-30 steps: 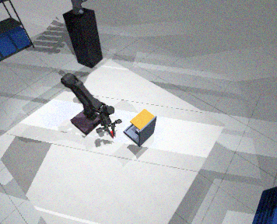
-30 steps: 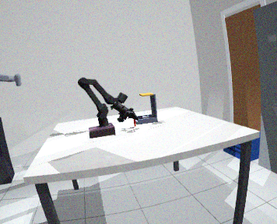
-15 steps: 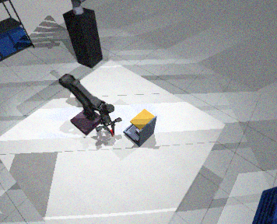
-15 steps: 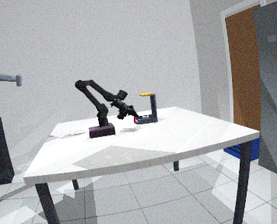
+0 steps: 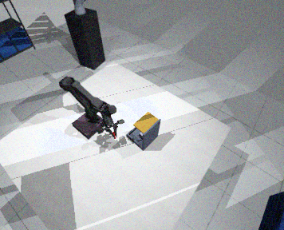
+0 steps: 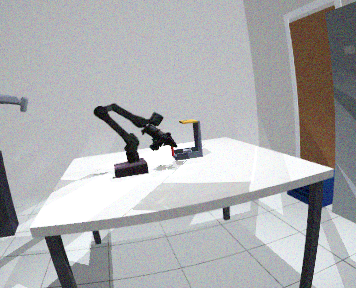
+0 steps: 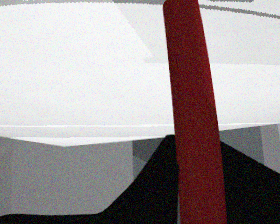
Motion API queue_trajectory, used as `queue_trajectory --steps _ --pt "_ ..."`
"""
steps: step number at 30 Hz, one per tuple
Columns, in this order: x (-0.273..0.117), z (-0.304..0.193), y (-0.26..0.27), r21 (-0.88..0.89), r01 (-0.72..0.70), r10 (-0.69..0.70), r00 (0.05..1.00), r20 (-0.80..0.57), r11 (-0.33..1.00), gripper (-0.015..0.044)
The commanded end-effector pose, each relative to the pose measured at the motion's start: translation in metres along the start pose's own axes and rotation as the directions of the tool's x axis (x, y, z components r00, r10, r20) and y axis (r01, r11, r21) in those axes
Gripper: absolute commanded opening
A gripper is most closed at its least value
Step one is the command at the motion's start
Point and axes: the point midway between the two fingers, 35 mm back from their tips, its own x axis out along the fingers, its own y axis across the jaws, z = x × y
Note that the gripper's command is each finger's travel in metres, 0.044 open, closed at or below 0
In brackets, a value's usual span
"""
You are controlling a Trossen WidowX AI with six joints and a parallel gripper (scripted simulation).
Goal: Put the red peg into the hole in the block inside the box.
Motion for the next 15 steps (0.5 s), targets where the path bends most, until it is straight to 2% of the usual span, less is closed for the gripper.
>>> queue_trajectory --steps 1,15 --pt "-0.001 -0.003 -0.003 -0.003 0.007 -0.007 1.000 -0.001 1.000 0.0000" --pt "-0.001 -0.011 -0.027 -0.010 0.024 -0.024 1.000 0.008 1.000 0.0000"
